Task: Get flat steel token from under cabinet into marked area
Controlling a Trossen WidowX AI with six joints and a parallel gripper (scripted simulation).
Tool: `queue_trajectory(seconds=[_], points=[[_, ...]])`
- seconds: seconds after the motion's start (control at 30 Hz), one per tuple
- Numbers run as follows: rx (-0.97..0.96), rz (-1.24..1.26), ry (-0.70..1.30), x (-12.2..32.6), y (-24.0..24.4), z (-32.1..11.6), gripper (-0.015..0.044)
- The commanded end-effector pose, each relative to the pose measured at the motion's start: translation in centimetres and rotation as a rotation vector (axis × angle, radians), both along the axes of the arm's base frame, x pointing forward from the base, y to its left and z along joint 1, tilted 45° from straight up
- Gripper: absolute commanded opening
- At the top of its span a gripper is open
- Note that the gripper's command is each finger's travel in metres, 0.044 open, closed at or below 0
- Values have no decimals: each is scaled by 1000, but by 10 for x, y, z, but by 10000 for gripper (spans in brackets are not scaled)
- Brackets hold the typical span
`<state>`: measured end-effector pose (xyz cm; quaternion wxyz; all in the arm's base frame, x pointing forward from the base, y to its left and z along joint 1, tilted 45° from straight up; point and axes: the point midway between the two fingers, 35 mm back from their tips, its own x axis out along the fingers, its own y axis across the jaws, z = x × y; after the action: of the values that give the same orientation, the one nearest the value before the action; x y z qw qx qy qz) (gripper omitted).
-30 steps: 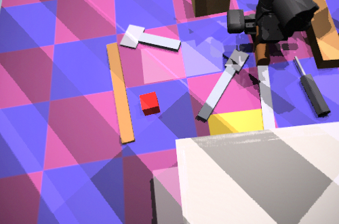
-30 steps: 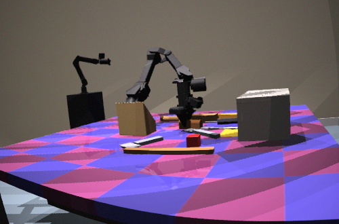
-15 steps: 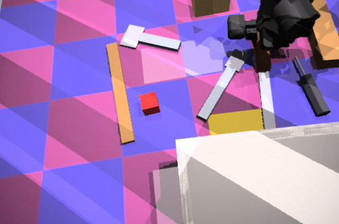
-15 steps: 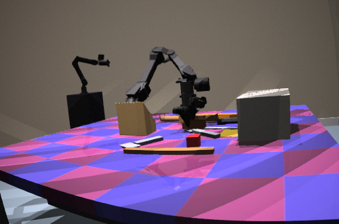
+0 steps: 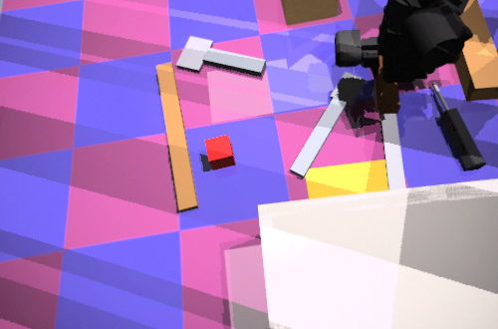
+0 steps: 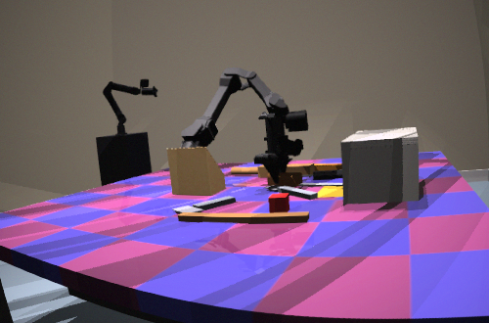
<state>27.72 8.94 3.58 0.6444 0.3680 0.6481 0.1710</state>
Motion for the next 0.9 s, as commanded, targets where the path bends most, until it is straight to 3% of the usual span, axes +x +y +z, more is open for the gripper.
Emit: queue_trajectory(seconds=[0.0,0.87], points=[[0,3,-4,6,-1,0,0],[-1,3,-5,36,-9,-3,0]])
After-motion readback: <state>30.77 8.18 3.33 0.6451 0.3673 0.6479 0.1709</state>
